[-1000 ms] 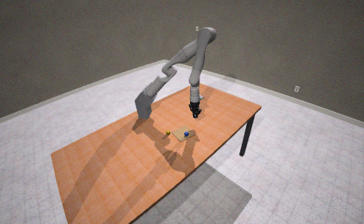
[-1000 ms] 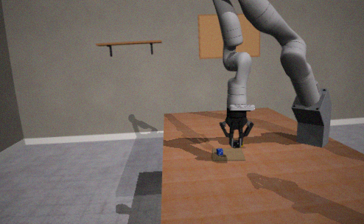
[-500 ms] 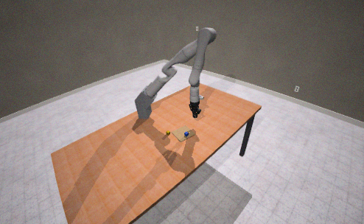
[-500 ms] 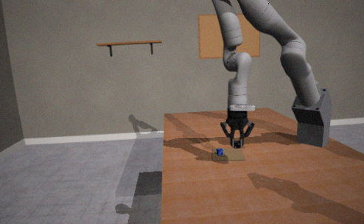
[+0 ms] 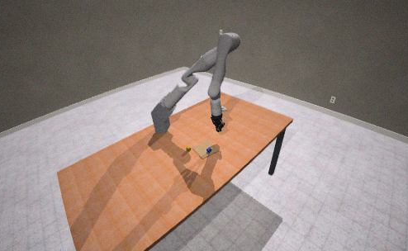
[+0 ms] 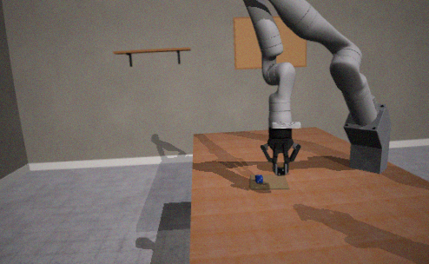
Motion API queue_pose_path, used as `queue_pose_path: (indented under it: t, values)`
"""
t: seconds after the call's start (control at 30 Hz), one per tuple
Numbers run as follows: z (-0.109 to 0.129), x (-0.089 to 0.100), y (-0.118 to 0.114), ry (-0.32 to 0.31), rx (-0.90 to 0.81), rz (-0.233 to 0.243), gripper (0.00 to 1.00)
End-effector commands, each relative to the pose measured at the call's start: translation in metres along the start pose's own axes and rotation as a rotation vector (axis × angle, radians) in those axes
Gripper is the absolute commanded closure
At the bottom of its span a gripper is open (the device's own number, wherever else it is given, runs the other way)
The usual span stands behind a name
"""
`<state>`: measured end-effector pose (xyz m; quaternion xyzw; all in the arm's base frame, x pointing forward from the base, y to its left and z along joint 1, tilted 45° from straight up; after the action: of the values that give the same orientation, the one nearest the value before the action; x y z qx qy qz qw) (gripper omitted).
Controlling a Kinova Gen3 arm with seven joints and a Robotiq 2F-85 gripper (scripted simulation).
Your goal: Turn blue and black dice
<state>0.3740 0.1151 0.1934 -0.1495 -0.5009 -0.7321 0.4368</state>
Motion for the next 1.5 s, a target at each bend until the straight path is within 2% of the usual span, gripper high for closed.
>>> queue_pose_path:
  t: [0.0, 0.1, 0.17, 0.4, 0.63, 0.67, 0.73, 0.93, 1.47]
  values:
    - [-0.0047, 0.0004, -0.001, 0.05, -0.024, -0.014, 0.79]
    - [-0.0056, -0.0002, -0.0016, 0.103, -0.023, -0.025, 0.79]
    - [-0.0056, -0.0002, -0.0016, 0.103, -0.023, -0.025, 0.79]
    - [-0.007, -0.0011, -0.0021, 0.25, -0.024, -0.062, 0.79]
    - [-0.0072, -0.0015, -0.0002, 0.409, -0.019, -0.126, 0.79]
    - [-0.0058, -0.002, -0.002, 0.431, -0.021, -0.122, 0.79]
    - [-0.0058, -0.002, -0.002, 0.431, -0.021, -0.122, 0.79]
    - [-0.0064, -0.0033, -0.0041, 0.535, -0.022, -0.131, 0.79]
    - [-0.0127, -0.0053, -0.0023, 0.711, -0.022, -0.178, 0.79]
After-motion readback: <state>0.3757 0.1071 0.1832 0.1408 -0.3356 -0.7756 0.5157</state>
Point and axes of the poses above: the point where the finger pads meet when closed, its own x axis back along the fingers, its own y axis across the jaws, z = x × y, the point moved 1 cm from there along x, back along the fingers, and after that the axes turned 13 degrees about x, right-handed, at the moved point
